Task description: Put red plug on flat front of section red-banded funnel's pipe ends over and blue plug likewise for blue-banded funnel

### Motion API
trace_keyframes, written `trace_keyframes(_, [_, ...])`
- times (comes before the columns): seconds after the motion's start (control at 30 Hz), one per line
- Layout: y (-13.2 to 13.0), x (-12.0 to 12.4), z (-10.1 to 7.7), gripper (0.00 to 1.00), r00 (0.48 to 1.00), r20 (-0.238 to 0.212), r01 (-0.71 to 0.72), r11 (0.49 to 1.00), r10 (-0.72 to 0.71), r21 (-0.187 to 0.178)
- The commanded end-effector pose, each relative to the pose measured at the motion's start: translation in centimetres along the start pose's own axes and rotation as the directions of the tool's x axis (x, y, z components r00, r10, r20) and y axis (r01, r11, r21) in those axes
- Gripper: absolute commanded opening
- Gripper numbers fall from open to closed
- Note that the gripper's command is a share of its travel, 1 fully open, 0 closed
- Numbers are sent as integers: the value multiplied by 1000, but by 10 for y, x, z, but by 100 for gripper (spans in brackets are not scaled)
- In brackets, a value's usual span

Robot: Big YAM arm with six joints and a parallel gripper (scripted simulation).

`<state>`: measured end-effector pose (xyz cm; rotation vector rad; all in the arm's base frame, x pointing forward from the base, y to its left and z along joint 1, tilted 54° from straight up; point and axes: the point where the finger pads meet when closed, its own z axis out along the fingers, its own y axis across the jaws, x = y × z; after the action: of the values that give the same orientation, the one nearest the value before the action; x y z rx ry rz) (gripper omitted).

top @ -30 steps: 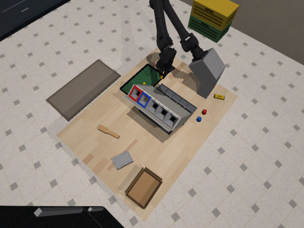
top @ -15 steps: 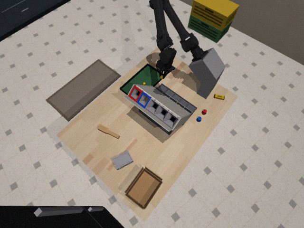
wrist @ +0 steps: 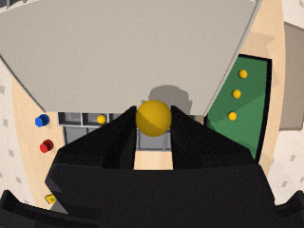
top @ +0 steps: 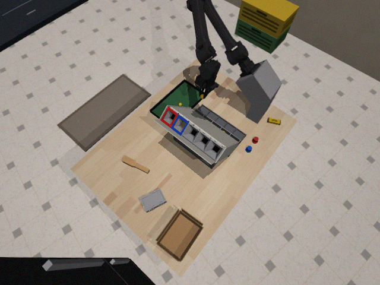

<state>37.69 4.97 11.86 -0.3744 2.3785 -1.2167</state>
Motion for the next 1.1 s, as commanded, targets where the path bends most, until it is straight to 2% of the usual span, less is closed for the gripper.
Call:
trace_keyframes(0.0, [-3,-24,-11,0,999,37,-36,999,36,-4])
trace_keyframes(1.07, [-3,-28,-13,0,999,37,-36,999,36,-4])
